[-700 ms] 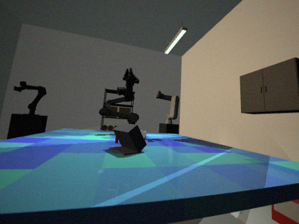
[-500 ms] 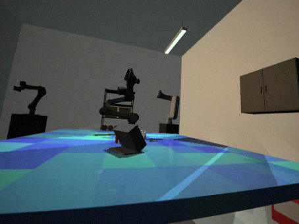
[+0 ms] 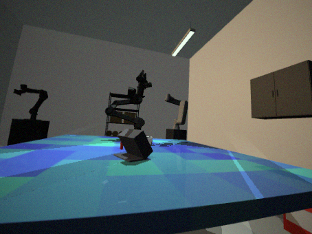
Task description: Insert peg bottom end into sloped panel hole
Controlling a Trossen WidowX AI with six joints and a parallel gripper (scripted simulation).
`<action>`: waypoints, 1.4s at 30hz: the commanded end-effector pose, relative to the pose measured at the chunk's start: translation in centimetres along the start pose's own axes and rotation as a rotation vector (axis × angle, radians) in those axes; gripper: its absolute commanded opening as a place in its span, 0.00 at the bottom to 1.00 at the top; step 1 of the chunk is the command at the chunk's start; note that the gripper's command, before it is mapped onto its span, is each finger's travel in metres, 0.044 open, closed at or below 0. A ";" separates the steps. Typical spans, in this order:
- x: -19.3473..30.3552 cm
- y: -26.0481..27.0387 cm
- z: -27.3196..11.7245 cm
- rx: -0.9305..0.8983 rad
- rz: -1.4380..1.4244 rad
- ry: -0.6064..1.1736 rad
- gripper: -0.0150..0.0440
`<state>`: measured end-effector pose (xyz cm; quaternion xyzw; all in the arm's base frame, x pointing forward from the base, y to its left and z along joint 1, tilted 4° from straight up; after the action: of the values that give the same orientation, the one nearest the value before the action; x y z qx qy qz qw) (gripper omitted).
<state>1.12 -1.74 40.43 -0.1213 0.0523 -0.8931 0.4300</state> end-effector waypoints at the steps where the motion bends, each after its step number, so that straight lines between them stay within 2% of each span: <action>1: -0.9 -0.7 0.6 0.015 -0.106 -0.043 1.00; 9: -2.7 -1.7 1.4 0.047 -0.310 -0.121 1.00; 17: -5.2 -2.7 2.1 0.133 -0.630 -0.219 1.00; 42: -14.0 -1.9 3.3 0.501 -1.572 -0.535 1.00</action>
<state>8.18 9.90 41.70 -0.2319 -0.3227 -0.8792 -0.2628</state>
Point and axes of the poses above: the point midway between the two fingers, 35 mm back from their tips, its own z axis out along the fingers, its own y axis across the jaws, x = y × z, the point moved 10 cm from there along -z, back along the fingers, and after that the axes turned 9 degrees about -z, right-handed, at the moved point
